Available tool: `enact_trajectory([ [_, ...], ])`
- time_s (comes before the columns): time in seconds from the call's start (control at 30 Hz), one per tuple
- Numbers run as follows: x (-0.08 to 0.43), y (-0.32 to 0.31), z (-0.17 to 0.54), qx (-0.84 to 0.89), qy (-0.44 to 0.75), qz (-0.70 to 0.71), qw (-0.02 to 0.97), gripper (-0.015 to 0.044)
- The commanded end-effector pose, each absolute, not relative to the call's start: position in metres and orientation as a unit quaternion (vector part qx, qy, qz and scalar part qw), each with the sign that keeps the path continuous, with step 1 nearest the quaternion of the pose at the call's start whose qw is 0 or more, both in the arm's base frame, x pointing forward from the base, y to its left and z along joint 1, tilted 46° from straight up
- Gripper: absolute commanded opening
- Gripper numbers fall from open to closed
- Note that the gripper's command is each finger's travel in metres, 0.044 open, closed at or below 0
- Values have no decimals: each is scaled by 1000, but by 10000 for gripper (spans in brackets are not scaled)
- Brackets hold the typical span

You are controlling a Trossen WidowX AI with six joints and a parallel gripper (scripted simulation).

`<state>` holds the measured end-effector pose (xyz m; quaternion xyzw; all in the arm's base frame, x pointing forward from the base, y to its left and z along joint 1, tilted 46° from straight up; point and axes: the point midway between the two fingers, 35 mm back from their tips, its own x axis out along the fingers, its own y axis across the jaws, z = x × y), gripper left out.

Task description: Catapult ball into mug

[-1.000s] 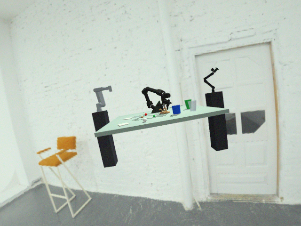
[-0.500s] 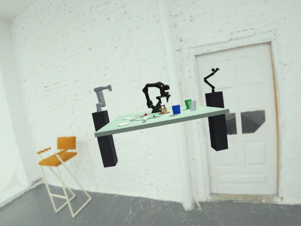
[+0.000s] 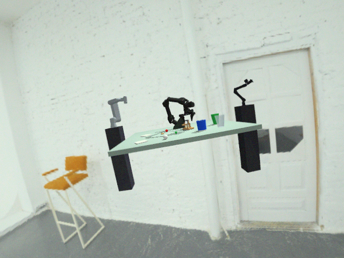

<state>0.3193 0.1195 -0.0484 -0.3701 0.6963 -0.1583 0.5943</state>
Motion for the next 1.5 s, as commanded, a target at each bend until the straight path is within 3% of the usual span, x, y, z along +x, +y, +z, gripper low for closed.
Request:
enact_trajectory([
  [0.0,319,116,-52,-374,694,-157,594,440],
  [1.23,318,79,-87,-375,694,-158,594,440],
  [1.47,319,82,-86,-371,693,-157,598,256],
])
